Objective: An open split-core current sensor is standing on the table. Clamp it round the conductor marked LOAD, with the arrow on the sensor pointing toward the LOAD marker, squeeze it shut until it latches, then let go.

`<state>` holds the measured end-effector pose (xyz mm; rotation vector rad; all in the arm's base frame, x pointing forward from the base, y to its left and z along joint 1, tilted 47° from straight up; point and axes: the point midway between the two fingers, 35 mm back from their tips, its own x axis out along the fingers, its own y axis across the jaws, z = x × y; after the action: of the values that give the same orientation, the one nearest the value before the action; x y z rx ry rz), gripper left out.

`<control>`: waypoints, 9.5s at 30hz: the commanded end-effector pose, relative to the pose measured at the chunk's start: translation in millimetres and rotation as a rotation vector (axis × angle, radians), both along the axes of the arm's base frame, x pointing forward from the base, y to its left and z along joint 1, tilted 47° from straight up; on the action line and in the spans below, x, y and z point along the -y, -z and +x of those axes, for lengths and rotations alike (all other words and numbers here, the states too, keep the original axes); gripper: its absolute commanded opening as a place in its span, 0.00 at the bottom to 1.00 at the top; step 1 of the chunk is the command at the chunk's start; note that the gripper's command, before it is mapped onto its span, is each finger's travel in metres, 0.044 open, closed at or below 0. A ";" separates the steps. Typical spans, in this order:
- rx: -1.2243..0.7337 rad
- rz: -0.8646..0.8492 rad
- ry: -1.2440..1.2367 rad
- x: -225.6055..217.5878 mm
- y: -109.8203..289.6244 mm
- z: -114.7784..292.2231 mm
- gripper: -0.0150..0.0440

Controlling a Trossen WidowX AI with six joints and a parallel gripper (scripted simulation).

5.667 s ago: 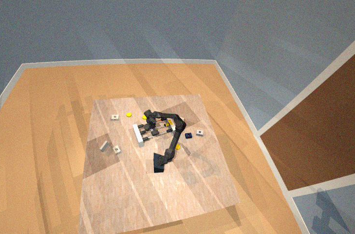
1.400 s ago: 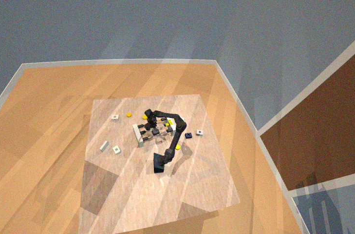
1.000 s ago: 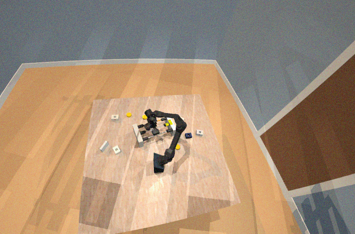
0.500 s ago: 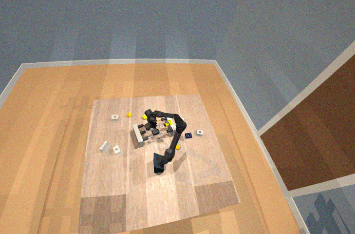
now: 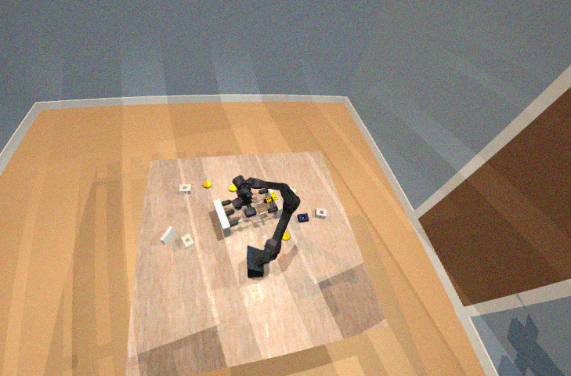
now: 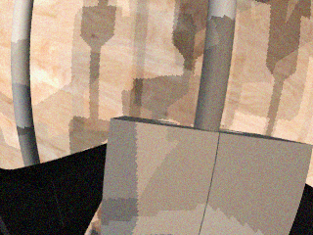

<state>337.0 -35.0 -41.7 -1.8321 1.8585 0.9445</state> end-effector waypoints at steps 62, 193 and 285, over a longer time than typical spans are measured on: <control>0.000 0.000 0.000 -0.2 0.0 0.0 0.25; 0.211 0.089 -0.230 -1.7 14.1 3.2 0.61; -0.003 0.026 -0.011 -12.2 3.7 4.4 0.25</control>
<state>339.2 -23.1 -48.0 -1.8291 1.8354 0.9866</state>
